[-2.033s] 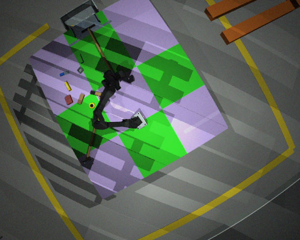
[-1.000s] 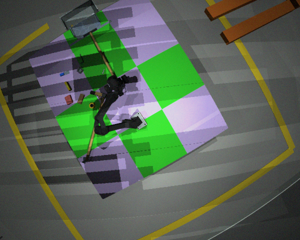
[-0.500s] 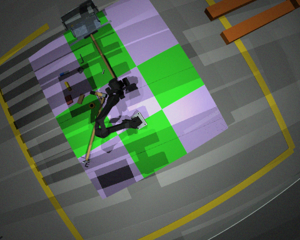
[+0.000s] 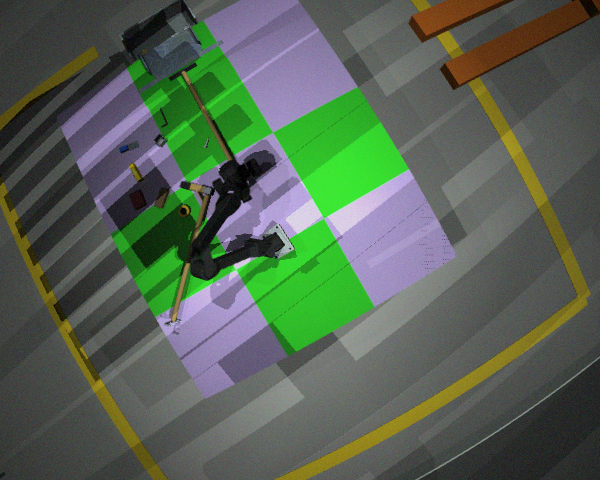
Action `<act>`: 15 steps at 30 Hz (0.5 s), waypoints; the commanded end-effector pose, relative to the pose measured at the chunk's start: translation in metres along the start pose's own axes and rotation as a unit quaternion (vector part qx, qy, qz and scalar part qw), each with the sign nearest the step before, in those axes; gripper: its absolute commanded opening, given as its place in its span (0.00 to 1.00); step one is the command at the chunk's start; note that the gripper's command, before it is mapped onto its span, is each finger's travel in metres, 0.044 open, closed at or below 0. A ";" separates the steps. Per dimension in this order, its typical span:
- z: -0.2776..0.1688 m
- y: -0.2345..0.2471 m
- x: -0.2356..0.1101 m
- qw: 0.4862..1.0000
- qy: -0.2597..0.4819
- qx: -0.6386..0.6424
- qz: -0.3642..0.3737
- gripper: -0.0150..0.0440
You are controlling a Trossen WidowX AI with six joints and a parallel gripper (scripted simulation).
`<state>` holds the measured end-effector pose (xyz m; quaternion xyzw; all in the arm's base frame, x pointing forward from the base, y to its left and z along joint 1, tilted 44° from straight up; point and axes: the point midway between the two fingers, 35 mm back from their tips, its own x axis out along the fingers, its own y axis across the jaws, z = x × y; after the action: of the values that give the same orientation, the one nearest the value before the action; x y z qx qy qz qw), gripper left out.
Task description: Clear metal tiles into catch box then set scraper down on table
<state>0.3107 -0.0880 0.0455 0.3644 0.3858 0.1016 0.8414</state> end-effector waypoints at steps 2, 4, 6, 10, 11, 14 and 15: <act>0.001 0.000 -0.001 1.000 -0.003 -0.002 0.001 0.25; 0.001 0.000 -0.001 1.000 -0.002 -0.002 0.000 0.25; 0.000 0.000 0.000 1.000 -0.001 -0.001 0.000 0.25; 0.000 0.000 0.000 1.000 0.000 0.000 0.000 0.25; 0.000 0.000 0.000 1.000 0.000 0.000 0.000 0.25; 0.000 0.000 0.000 1.000 0.000 0.000 0.000 0.25; 0.000 0.000 0.000 1.000 0.000 0.000 0.000 0.25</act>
<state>0.3106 -0.0879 0.0457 0.3643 0.3858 0.1017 0.8415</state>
